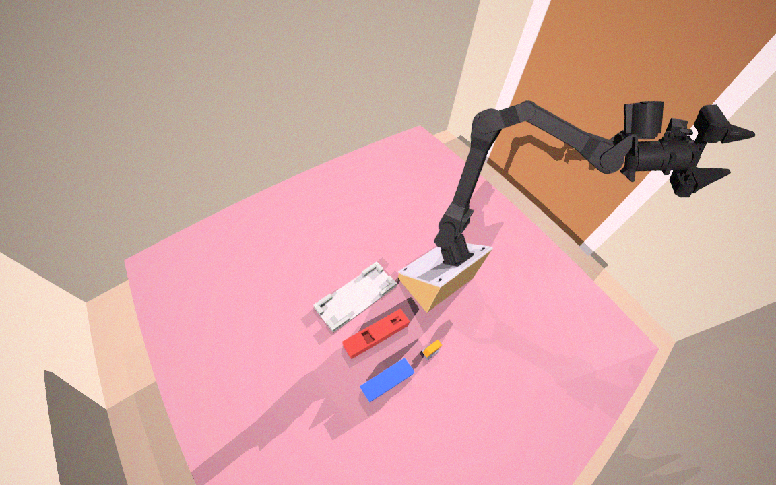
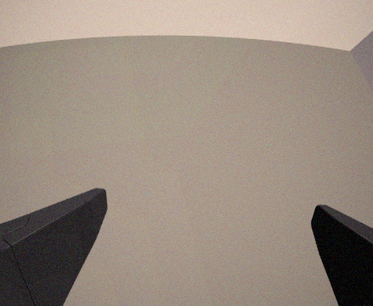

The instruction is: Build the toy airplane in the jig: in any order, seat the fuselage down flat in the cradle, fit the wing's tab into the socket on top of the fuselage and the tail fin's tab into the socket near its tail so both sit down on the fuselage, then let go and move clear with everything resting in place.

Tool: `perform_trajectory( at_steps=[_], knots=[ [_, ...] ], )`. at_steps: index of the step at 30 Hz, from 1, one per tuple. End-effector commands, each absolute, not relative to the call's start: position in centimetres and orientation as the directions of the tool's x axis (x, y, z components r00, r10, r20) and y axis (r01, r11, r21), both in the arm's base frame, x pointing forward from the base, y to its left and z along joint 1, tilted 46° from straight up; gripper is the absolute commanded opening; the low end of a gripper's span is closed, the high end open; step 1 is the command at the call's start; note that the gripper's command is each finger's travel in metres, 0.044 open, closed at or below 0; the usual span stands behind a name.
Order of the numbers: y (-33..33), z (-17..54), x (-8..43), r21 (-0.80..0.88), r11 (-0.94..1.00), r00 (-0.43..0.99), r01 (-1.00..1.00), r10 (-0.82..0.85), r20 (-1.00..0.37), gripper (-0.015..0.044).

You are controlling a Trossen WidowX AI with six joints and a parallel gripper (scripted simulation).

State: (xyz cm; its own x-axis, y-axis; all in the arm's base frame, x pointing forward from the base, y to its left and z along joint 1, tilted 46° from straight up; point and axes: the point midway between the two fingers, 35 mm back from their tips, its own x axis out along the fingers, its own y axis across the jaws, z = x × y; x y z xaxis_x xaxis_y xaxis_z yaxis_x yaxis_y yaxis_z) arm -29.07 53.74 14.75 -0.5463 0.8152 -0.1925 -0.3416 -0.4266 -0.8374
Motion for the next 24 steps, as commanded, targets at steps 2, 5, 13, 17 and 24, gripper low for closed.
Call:
perform_trajectory(
  at_steps=[2, 5, 13, 17, 24],
  knots=[
    [56.1, 11.7, -20.5, -0.734, -0.479, -0.362, -0.482, 0.872, -0.331, 0.044],
    [56.7, 10.0, -15.6, -0.671, -0.475, -0.255, -0.569, 0.878, -0.406, 0.044],
    [55.6, 5.9, -2.5, -0.508, -0.343, 0.03, -0.79, 0.806, -0.592, 0.044],
    [53.5, 4.0, 3.8, -0.438, -0.215, 0.161, -0.873, 0.721, -0.674, 0.044],
    [47.4, 1.1, 14.0, -0.354, 0.082, 0.346, -0.931, 0.5, -0.794, 0.044]
  ],
)
